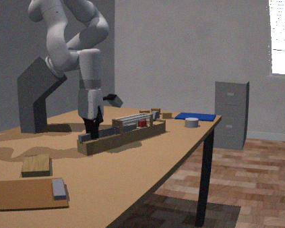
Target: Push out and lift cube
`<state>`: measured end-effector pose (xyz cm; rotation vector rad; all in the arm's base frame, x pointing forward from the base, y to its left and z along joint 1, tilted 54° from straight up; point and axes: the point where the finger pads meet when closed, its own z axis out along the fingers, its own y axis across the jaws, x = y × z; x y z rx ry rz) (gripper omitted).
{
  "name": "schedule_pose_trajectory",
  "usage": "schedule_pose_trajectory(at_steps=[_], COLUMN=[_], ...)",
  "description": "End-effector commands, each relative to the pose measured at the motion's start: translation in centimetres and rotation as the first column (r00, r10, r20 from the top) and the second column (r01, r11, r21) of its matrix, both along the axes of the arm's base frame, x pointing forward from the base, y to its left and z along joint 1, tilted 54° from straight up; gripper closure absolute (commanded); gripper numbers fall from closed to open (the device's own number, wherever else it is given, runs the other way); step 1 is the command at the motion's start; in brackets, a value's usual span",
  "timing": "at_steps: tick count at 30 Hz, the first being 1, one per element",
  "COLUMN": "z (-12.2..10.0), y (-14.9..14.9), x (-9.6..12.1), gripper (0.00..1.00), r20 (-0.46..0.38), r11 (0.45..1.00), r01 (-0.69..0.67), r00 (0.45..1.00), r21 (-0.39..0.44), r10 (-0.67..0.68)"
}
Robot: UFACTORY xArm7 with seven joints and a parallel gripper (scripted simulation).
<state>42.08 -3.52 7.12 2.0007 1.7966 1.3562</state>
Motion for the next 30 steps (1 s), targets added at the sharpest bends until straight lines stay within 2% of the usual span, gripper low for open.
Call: schedule_pose_trajectory(at_steps=[1,17,30], z=[0.0,0.1,1.2], y=[-0.1,0.1,1.9], x=[0.0,0.0,-0.2], gripper=[1.00,1.00,1.00], r20=[0.001,0.001,0.001], r11=[1.000,1.000,1.000], r01=[0.002,0.002,0.002], r00=[1.000,1.000,1.000], r21=[-0.001,-0.001,-0.001], r10=[-0.002,-0.002,-0.002])
